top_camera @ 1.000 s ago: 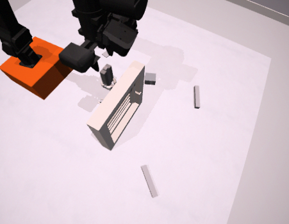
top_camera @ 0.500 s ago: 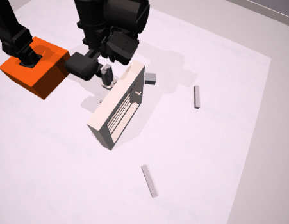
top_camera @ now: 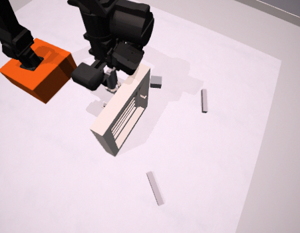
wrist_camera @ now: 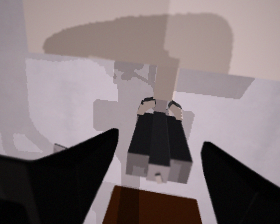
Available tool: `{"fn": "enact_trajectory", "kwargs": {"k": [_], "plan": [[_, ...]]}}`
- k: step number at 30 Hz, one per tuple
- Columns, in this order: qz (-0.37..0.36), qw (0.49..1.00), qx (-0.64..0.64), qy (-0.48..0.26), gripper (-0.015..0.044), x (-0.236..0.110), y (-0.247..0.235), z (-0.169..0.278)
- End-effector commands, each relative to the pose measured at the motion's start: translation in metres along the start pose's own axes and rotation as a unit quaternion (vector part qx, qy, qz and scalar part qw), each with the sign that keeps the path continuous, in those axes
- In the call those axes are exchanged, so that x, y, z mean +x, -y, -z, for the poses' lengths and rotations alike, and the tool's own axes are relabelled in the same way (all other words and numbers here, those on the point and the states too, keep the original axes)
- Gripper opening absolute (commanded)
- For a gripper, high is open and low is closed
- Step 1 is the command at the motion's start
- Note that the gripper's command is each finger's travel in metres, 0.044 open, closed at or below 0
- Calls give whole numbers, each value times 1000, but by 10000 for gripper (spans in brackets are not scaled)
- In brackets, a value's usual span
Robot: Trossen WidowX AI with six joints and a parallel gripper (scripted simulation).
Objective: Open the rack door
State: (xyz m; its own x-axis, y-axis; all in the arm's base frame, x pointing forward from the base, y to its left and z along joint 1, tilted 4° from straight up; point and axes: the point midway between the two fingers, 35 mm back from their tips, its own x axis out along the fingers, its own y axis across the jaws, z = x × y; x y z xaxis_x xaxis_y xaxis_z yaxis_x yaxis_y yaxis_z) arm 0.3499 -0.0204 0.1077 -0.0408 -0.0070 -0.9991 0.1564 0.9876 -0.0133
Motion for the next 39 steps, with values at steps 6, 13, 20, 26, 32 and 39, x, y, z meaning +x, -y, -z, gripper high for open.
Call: {"fn": "enact_trajectory", "kwargs": {"k": [6,13,20,26,32,39], "plan": [[-3,1000,3,-4,287,17,-1,3],[-3,1000,3,-4,209,21,-1,3],[-3,1000,3,-4,84,21,-1,3],[-3,1000,3,-4,44,21,-1,3],[-3,1000,3,-4,15,21,-1,3],[-3,994,-107,-3,15,21,-1,3]]}}
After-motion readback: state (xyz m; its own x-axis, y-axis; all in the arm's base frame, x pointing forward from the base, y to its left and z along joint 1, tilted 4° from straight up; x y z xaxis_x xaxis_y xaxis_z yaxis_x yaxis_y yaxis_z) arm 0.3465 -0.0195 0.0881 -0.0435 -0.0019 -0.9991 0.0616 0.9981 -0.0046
